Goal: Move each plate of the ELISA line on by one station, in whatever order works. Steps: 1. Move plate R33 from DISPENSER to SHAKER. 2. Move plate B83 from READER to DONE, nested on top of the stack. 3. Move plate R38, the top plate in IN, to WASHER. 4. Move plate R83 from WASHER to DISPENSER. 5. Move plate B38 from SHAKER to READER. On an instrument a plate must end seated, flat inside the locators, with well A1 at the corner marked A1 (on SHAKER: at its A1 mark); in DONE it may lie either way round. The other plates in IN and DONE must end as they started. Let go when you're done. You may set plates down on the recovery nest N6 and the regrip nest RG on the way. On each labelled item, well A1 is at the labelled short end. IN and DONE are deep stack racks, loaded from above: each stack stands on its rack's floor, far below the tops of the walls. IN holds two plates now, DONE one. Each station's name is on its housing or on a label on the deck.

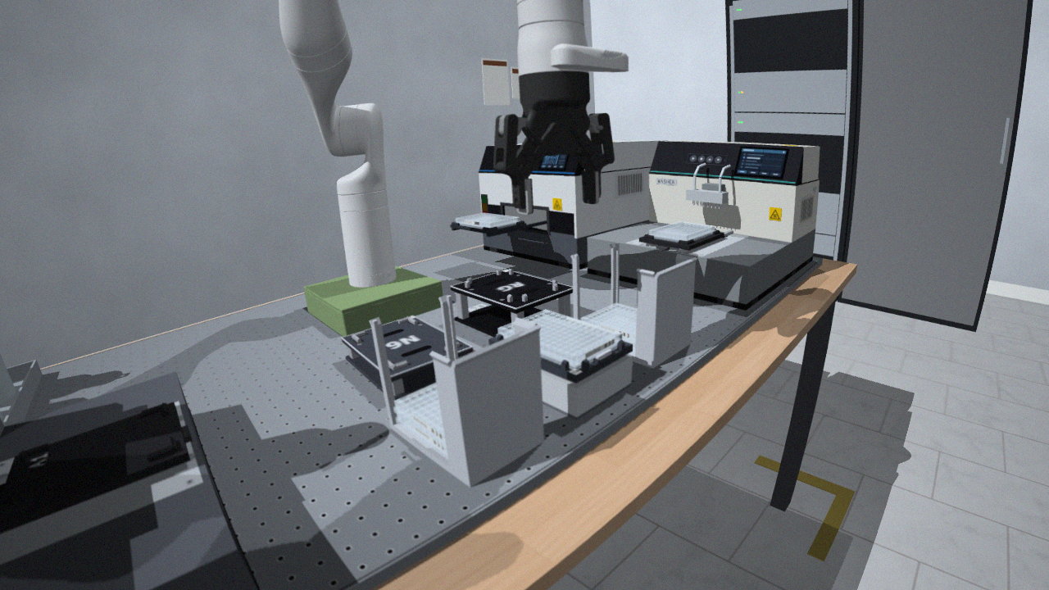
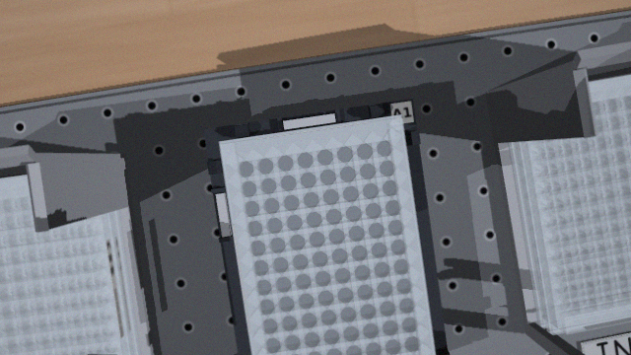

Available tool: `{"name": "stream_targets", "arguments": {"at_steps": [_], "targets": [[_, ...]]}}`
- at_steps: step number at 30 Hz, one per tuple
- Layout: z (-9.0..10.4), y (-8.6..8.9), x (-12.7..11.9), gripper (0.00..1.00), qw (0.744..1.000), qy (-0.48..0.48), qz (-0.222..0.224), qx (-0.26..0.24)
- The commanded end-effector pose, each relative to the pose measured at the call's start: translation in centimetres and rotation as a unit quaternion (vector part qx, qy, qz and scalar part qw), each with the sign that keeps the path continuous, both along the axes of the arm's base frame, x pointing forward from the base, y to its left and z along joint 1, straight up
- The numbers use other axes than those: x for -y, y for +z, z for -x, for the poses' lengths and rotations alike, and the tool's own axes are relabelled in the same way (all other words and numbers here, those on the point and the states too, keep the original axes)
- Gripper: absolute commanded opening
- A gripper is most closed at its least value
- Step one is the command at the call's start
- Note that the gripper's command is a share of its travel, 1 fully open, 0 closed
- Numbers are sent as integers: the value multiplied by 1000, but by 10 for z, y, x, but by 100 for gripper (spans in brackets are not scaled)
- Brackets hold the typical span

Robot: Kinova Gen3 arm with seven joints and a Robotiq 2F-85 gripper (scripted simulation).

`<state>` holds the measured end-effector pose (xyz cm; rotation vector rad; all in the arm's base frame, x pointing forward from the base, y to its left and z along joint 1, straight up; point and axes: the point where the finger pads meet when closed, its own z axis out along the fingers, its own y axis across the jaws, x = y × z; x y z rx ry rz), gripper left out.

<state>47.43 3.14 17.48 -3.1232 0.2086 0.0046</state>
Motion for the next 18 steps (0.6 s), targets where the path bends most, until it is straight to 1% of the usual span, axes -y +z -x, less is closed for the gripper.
{"name": "stream_targets", "arguments": {"at_steps": [1,9,11,15,18], "targets": [[4,2,-16,100,1000,-12,1,3],[13,3,-42,100,1000,-10,0,4],[13,3,-42,100,1000,-10,0,4],[17,2,-53,100,996,-92,1,2],[20,2,-63,100,995,-99,1,2]]}}
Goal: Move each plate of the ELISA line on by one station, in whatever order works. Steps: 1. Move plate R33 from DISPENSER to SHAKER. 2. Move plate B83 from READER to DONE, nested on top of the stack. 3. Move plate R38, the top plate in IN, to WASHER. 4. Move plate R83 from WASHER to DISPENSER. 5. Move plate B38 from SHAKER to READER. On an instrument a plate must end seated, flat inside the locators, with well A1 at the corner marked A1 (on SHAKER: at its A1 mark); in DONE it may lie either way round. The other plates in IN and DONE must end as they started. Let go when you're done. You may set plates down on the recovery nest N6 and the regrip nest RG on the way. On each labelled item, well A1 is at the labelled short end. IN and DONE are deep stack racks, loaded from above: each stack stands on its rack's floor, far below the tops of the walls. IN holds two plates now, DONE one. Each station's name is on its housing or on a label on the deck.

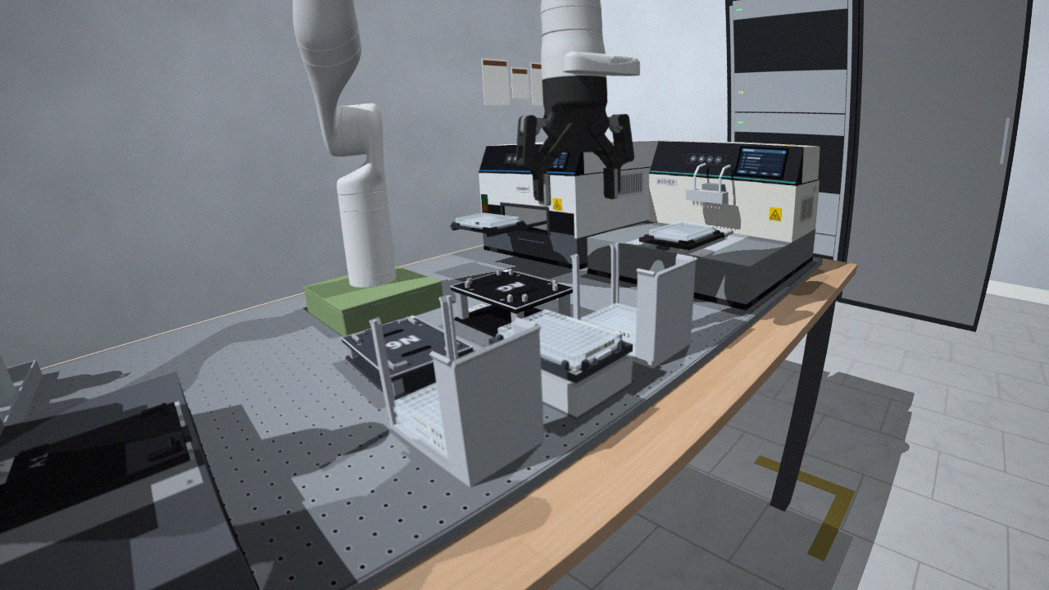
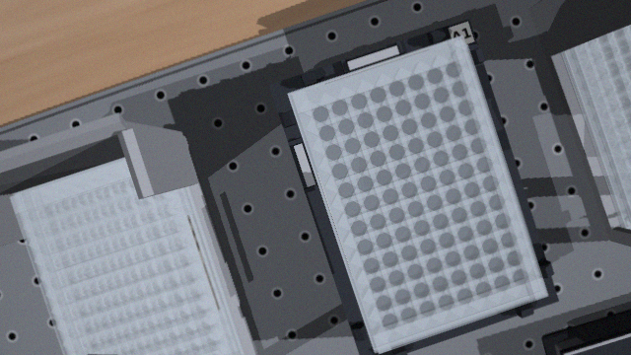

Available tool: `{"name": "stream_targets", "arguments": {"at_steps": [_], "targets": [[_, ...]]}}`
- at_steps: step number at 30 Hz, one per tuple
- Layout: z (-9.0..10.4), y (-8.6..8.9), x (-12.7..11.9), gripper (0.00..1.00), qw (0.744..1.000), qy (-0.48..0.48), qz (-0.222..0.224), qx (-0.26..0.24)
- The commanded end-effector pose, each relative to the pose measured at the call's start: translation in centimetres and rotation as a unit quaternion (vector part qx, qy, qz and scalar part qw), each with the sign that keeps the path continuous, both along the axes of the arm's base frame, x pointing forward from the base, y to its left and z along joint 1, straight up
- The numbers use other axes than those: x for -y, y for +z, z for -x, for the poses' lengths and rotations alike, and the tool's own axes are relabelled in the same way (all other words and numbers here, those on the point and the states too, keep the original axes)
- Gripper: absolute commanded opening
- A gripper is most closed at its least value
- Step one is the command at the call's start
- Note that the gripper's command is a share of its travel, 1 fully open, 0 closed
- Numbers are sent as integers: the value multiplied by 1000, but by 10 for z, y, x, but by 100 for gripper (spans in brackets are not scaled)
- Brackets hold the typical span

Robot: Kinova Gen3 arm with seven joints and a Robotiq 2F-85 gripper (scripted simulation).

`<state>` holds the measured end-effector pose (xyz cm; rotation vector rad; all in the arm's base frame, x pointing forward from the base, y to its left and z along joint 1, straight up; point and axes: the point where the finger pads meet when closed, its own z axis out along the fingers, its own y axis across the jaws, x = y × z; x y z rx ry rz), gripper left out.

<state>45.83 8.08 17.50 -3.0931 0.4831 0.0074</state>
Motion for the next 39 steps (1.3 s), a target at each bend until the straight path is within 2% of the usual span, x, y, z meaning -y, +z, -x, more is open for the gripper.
{"name": "stream_targets", "arguments": {"at_steps": [1,11,16,29,33,39], "targets": [[5,2,-17,100,1000,-11,1,3],[13,4,-42,100,1000,-10,2,4],[18,3,-58,100,995,-98,1,2],[27,4,-91,100,995,-100,3,4],[32,4,-106,100,984,-180,-1,2],[37,4,-122,100,982,-186,4,4]]}}
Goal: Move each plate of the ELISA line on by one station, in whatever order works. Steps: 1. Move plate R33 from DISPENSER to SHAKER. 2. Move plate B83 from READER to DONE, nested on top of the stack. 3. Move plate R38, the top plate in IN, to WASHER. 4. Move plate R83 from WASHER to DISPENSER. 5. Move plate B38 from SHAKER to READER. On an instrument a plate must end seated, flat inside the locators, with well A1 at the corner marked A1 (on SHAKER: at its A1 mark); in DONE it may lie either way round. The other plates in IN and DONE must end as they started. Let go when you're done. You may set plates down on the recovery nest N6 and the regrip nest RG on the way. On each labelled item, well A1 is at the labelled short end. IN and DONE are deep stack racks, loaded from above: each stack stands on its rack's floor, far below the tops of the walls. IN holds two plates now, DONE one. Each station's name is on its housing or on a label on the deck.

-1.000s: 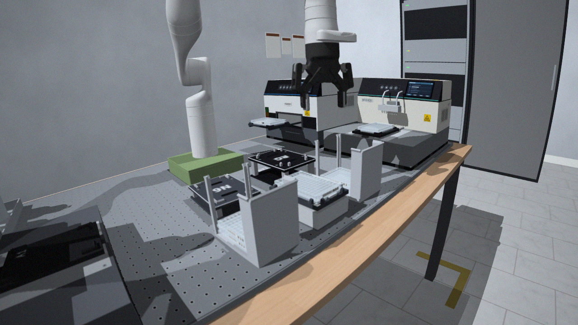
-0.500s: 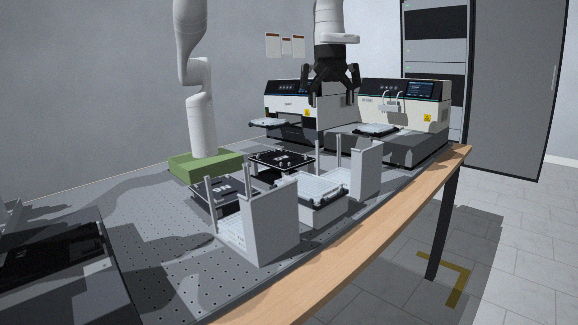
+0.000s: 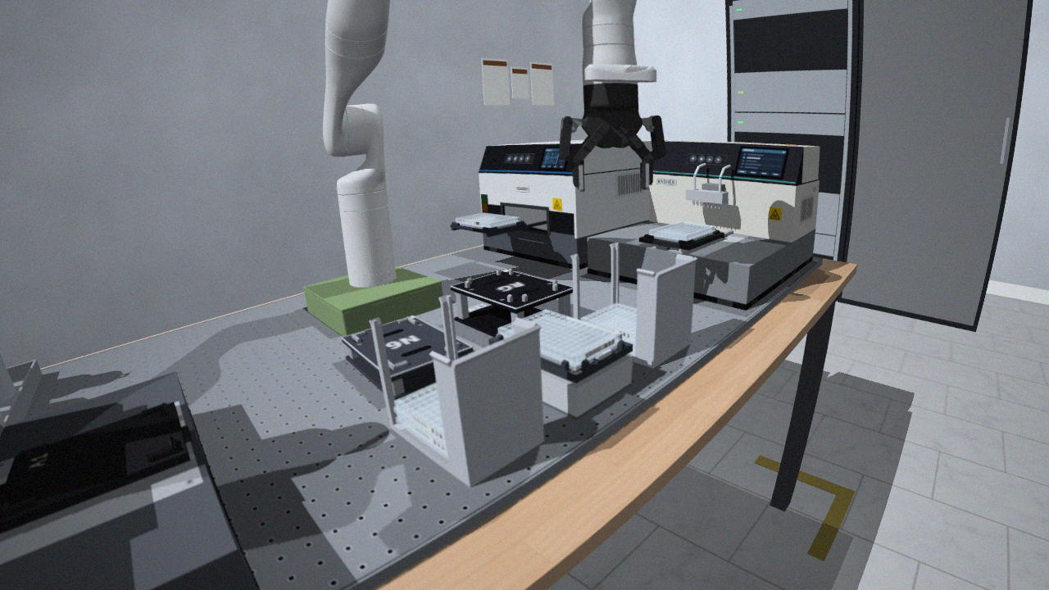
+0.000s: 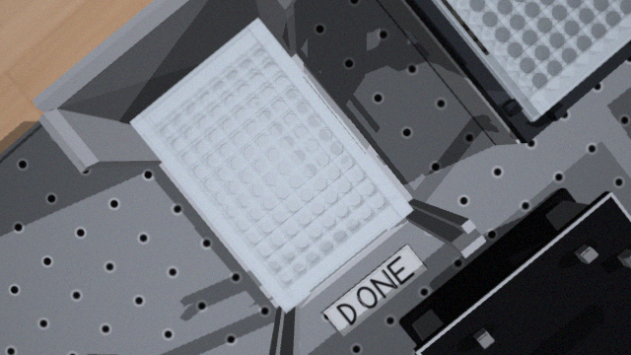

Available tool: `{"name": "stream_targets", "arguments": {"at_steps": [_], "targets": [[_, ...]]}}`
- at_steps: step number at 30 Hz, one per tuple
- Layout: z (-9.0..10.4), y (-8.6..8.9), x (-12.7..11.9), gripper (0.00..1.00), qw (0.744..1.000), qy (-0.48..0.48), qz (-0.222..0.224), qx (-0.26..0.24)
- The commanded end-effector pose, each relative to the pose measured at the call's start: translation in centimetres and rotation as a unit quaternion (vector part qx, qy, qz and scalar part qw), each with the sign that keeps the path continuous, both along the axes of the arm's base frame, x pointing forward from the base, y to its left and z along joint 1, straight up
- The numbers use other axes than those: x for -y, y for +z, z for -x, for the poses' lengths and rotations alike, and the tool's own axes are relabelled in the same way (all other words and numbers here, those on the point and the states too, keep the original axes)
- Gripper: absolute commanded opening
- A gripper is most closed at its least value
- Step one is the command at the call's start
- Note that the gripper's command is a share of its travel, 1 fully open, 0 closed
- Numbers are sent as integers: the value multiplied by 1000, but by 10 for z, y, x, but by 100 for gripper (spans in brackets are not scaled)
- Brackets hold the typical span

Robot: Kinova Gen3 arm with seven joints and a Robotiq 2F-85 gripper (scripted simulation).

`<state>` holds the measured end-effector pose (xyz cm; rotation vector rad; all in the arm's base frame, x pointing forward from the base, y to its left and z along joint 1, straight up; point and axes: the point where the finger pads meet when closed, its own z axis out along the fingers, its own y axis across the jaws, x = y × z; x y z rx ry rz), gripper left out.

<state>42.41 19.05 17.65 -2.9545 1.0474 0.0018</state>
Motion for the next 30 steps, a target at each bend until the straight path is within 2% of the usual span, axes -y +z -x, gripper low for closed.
{"name": "stream_targets", "arguments": {"at_steps": [1,9,14,28,30], "targets": [[4,3,-15,100,1000,-2,3,3],[10,2,-32,100,1000,-1,2,1],[15,3,-50,100,996,-90,-4,1],[27,1,-82,100,996,-88,2,0],[28,3,-92,100,992,-129,-4,1]]}}
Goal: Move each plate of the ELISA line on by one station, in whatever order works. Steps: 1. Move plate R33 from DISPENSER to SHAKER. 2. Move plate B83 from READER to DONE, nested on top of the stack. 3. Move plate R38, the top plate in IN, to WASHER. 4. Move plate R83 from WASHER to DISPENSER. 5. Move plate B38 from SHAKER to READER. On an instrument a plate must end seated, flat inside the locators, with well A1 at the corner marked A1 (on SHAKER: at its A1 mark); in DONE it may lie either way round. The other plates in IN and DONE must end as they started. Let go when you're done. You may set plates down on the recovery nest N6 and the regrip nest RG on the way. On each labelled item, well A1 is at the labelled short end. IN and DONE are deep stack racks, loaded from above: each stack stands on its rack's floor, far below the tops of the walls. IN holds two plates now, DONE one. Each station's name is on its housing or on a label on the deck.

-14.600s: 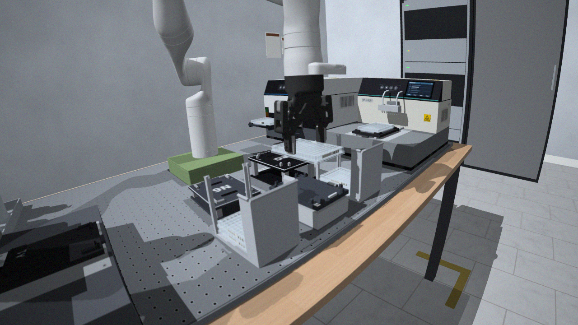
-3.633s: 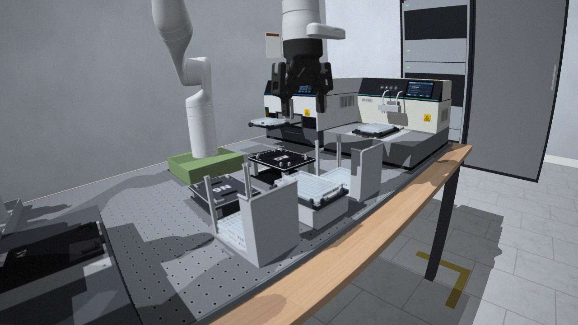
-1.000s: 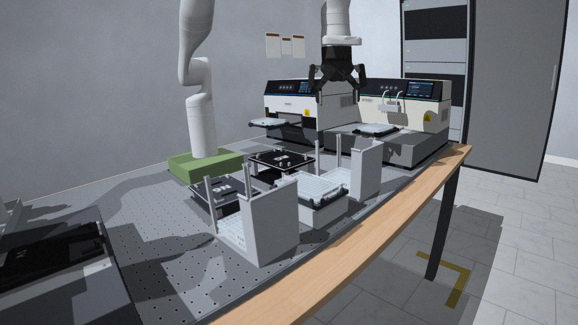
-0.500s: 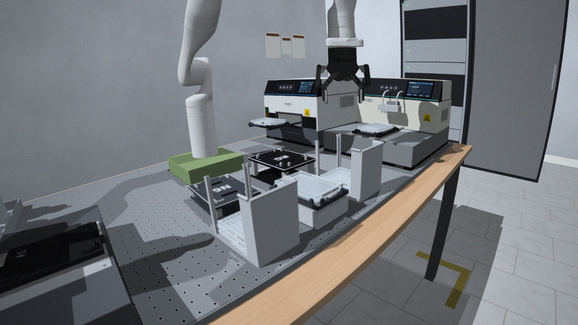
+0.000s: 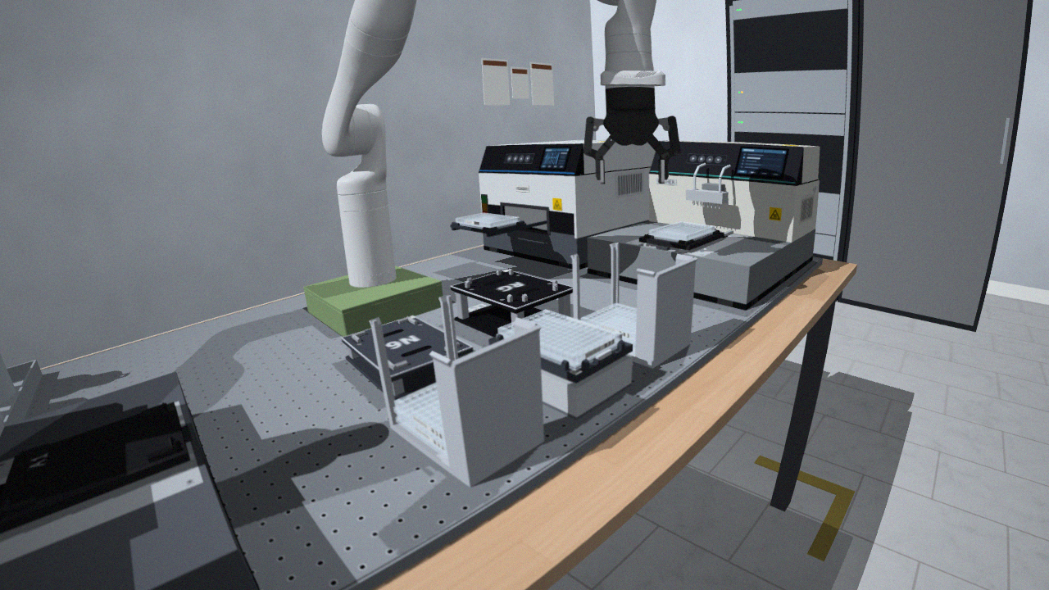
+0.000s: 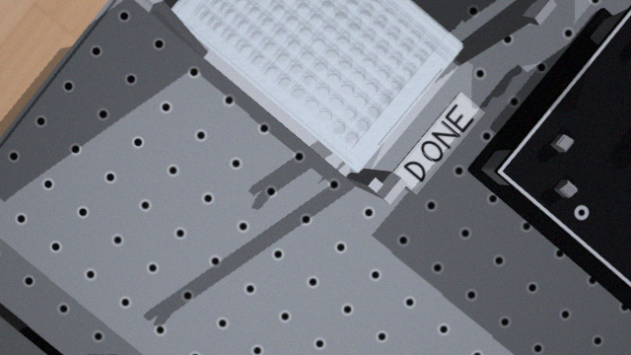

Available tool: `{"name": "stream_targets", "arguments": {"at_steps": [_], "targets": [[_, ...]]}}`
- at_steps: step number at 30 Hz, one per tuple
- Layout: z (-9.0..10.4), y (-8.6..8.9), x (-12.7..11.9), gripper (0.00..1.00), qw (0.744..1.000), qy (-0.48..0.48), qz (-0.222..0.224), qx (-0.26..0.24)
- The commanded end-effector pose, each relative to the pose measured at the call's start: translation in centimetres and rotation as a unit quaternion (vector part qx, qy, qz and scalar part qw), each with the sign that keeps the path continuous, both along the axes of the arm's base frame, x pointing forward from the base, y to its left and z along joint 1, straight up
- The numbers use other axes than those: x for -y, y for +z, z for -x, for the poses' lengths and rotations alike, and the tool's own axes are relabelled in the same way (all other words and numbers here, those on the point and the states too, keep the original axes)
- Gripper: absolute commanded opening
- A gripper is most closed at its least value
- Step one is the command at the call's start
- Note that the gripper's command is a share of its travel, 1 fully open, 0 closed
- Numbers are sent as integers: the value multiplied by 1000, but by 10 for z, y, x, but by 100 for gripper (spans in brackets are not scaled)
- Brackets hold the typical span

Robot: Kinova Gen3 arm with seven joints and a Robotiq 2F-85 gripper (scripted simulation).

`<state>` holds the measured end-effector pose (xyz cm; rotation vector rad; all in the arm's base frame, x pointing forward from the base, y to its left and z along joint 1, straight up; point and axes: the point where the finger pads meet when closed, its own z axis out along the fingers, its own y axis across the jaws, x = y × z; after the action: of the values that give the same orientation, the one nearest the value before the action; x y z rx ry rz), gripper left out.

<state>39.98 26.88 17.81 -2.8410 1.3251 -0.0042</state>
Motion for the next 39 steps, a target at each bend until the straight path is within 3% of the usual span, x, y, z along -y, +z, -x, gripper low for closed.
{"name": "stream_targets", "arguments": {"at_steps": [1,18,23,39], "targets": [[5,2,-17,100,999,-54,-5,0],[18,0,-55,100,997,-79,1,-1],[21,1,-73,100,986,-168,-2,-3],[26,0,-111,100,982,-187,1,-4]]}}
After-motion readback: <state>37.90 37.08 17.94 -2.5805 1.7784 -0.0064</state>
